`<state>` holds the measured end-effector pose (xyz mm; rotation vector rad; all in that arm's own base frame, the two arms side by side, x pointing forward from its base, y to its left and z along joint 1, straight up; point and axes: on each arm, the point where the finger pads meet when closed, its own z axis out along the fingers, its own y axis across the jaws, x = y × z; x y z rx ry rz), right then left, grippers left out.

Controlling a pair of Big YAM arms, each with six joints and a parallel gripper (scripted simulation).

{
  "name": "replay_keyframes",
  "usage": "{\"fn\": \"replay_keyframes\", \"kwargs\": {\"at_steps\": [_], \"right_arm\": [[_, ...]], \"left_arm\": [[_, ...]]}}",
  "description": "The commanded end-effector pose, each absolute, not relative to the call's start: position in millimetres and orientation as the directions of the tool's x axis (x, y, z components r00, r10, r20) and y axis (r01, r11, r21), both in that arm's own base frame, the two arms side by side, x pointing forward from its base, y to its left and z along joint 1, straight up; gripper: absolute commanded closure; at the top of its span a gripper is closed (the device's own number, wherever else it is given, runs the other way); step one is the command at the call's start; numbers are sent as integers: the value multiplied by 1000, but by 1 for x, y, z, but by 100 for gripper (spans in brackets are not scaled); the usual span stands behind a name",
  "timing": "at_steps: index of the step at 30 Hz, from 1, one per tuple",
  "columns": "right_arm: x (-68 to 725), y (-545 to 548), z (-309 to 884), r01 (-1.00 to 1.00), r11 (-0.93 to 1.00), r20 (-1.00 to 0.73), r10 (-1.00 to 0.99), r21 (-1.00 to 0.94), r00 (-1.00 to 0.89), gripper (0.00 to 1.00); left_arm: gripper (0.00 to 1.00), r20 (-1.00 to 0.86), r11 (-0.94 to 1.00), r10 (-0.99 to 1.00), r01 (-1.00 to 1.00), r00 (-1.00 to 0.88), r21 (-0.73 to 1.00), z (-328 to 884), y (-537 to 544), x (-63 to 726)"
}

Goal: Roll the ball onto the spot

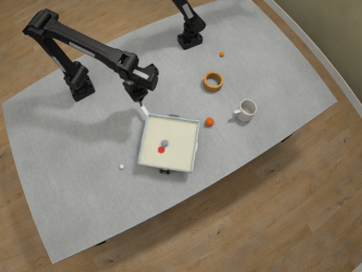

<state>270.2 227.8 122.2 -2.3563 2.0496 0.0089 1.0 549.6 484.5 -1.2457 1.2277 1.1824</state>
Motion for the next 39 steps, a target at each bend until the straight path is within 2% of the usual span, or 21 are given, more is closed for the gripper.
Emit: {"fn": "replay_keyframes", "kwargs": {"at_steps": [1,39], "right_arm": [[271,212,126,-992,-129,-2,-992,-9,130,100],[269,238,118,-992,-130,-3,-992,-3,130,100]], "left_arm": [[0,-1000,-11,0,-1000,0,0,501,545,-6],[0,-1000,-11,0,-1000,0,0,501,545,-6]]}}
